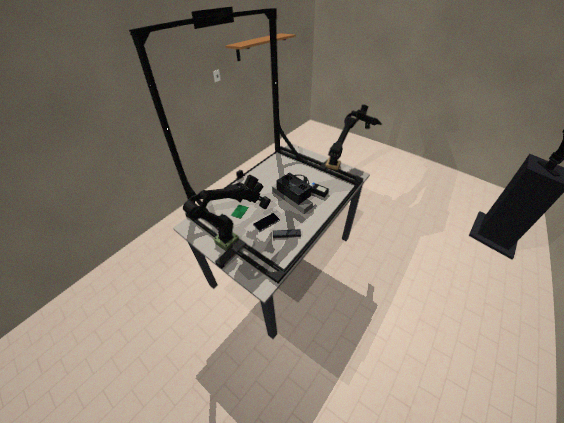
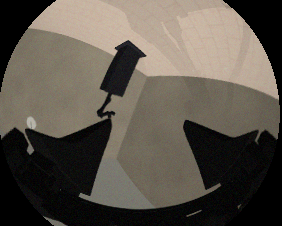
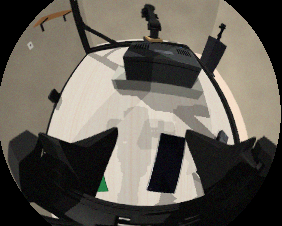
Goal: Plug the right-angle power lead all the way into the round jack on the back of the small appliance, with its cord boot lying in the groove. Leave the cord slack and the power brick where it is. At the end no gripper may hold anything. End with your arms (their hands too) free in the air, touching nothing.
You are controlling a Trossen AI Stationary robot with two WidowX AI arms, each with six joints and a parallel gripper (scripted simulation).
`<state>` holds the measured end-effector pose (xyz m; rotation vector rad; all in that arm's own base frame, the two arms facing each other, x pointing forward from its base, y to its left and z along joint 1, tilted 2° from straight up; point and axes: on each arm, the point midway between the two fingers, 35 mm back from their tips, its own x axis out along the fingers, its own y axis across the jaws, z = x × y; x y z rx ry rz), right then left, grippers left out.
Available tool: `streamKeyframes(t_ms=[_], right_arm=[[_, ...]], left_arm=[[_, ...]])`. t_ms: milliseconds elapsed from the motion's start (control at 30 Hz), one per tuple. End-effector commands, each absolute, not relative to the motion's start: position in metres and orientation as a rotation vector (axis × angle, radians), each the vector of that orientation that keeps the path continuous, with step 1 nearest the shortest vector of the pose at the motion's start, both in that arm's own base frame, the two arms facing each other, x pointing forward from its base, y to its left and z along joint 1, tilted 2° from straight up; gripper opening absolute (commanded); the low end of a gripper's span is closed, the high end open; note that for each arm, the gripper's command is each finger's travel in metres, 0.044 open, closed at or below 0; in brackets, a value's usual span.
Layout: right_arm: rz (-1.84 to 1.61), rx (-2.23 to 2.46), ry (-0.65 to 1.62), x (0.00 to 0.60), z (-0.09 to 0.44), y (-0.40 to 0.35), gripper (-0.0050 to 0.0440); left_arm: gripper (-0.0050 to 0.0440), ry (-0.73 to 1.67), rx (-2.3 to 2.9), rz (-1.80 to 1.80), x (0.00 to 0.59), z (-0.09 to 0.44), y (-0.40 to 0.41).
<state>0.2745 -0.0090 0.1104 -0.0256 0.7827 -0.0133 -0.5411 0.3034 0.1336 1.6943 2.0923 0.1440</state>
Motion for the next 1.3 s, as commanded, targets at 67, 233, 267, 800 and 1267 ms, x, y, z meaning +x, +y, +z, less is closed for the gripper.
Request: streamKeyframes(t_ms=[67,233,267,800,1267], right_arm=[[-0.019,-0.020,0.778,0.275,0.112,-0.010,0.0400],[-0.022,-0.017,0.776,0.276,0.113,-0.010,0.0400],[-0.023,-0.017,0.775,0.276,0.113,-0.011,0.0400],[-0.036,-0.006,0.767,0.277,0.116,-0.013,0.0400],[-0.051,0.007,0.757,0.279,0.119,-0.016,0.0400]], left_arm=[[0.0400,2.076,1.742,0.088,-0.524,0.141,0.327],[0.0400,2.045,1.791,0.034,-0.504,0.141,0.354],[0.0400,2.038,1.802,0.022,-0.499,0.141,0.360],[0.0400,1.897,2.001,-0.199,-0.405,0.143,0.451],[0.0400,1.703,2.237,-0.461,-0.275,0.143,0.525]])
